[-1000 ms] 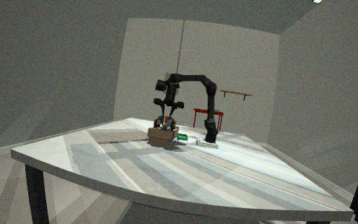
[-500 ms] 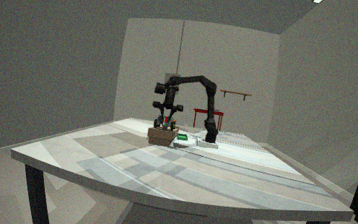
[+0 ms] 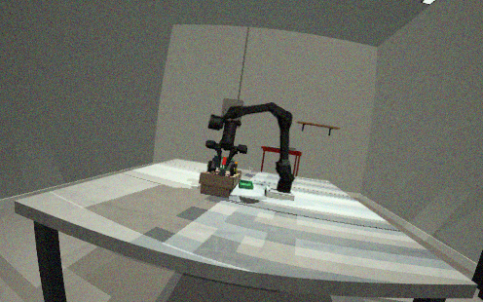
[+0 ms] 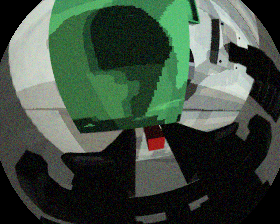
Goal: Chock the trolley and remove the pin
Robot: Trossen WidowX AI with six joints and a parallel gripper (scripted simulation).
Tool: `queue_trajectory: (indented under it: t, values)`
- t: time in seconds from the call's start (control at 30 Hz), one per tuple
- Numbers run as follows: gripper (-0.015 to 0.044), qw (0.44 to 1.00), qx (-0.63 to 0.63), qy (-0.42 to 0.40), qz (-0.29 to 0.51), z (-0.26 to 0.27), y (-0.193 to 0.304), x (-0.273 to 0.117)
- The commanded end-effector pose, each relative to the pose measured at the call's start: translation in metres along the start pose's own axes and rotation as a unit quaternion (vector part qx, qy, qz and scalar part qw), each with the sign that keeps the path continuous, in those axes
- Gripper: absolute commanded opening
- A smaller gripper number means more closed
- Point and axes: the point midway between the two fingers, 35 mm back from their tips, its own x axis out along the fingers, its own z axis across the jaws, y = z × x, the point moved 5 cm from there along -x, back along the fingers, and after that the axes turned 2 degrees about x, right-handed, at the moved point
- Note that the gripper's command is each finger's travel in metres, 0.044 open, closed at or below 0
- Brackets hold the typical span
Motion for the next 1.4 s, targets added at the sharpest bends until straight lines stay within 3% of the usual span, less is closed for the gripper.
queue_trajectory:
  t: [0.0, 0.33, 1.37]
  values:
    - [0.0085, 1.000, 0.000, 0.000, 0.000, 0.000, 0.000, 0.000]
    - [0.0000, 1.000, 0.000, 0.000, 0.000, 0.000, 0.000, 0.000]
    - [0.0000, 1.000, 0.002, 0.003, 0.001, -0.002, 0.002, -0.024]
